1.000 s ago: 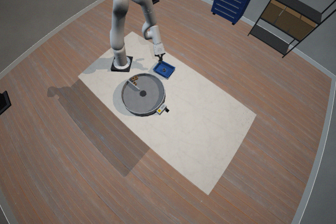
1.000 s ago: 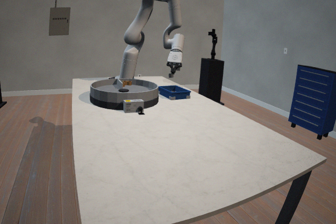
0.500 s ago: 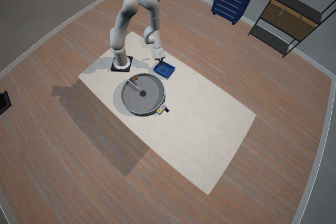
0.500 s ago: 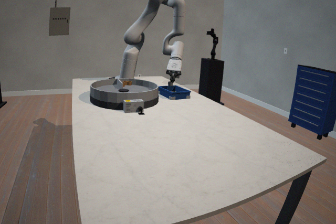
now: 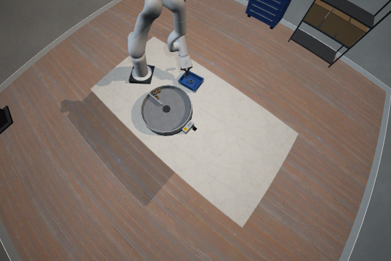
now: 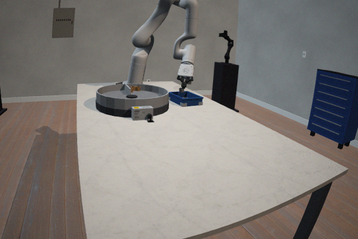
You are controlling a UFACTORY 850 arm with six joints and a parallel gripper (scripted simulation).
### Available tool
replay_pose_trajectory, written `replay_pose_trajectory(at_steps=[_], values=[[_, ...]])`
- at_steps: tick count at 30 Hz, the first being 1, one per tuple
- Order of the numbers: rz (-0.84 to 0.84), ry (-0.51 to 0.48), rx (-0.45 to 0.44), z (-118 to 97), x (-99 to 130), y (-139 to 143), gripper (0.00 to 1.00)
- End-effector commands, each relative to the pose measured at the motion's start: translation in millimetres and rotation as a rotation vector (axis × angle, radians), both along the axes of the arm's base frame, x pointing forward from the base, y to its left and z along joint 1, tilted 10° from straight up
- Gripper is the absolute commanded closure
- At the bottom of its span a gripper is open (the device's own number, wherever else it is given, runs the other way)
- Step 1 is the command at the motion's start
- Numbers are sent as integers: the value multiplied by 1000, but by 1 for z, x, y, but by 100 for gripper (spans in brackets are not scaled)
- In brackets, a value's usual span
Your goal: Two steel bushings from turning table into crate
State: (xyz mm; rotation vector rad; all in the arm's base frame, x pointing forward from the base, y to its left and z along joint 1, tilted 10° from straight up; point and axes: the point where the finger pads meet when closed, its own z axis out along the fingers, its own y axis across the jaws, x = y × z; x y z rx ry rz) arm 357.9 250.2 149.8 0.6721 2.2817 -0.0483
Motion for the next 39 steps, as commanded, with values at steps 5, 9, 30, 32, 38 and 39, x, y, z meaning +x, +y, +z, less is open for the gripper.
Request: replay_pose_trajectory(at_steps=[5, 9, 30, 32, 38, 39], values=[[0, -1, 1, -1, 1, 1, 100], [0, -1, 1, -4, 1, 1, 100], [0, -1, 1, -32, 5, 4, 100], [0, -1, 1, -35, 5, 4, 100], [0, -1, 1, -40, 6, 5, 100], [0, -1, 1, -41, 6, 5, 100]])
